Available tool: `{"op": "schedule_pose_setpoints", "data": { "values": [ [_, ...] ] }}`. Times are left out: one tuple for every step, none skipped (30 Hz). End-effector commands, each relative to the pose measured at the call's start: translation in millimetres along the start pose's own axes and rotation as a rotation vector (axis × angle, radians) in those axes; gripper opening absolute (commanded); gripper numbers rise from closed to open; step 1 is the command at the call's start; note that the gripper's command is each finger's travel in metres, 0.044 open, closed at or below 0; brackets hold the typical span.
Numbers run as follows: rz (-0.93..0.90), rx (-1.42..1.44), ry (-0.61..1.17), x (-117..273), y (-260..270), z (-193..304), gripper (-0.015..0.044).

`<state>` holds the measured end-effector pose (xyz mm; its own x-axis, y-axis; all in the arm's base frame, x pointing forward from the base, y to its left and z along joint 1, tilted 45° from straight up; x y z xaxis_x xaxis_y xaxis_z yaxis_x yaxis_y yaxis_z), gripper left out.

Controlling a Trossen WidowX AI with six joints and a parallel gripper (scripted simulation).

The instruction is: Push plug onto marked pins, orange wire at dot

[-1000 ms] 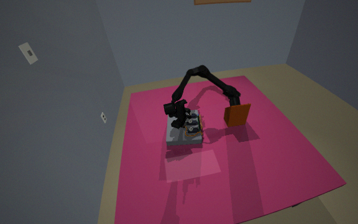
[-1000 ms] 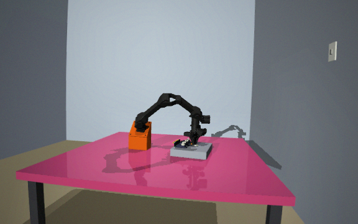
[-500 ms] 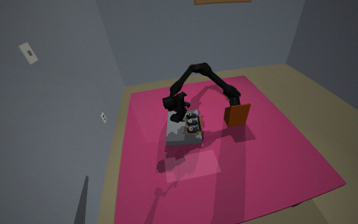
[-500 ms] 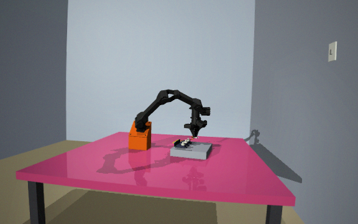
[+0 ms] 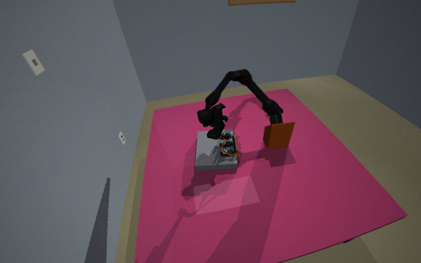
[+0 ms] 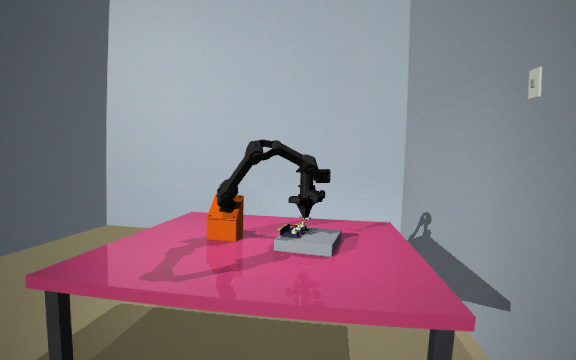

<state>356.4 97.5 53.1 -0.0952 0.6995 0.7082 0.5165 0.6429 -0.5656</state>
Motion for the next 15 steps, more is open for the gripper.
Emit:
{"op": "schedule_pose_setpoints", "data": {
  "values": [
    [0.000,0.036,0.008,1.1,-10.2,9.1,0.0000],
    [0.000,0.045,0.008,1.7,-13.2,11.3,0.0000],
    [0.000,0.053,0.008,2.2,-16.2,13.6,0.0000],
    [0.000,0.062,0.008,2.7,-19.2,15.8,0.0000],
    [0.000,0.070,0.009,3.2,-22.2,18.1,0.0000],
    [0.000,0.079,0.009,3.6,-25.2,20.5,0.0000],
    [0.000,0.088,0.009,3.9,-28.3,22.8,0.0000],
    [0.000,0.096,0.009,4.3,-31.3,25.2,0.0000],
    [0.000,0.105,0.009,4.6,-34.3,27.6,0.0000],
    [0.000,0.113,0.009,4.8,-37.4,30.0,0.0000],
    [0.000,0.122,0.009,5.0,-40.4,32.5,0.0000],
    [0.000,0.130,0.009,5.2,-43.5,34.9,0.0000],
    [0.000,0.139,0.010,5.3,-46.5,37.4,0.0000],
    [0.000,0.148,0.010,5.4,-49.6,40.0,0.0000],
    [0.001,0.156,0.010,5.4,-52.7,42.5,0.0000]
  ]
}}
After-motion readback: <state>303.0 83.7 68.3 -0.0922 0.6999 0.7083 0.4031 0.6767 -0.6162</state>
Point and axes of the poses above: the point midway between the two fingers, 35 mm back from their tips, its own x axis back along the fingers, its own y axis across the jaws, z = x × y, the point moved 7 cm from there along x, back along the fingers, and after that the axes turned 7 degrees about -x, right-handed, at the moved point
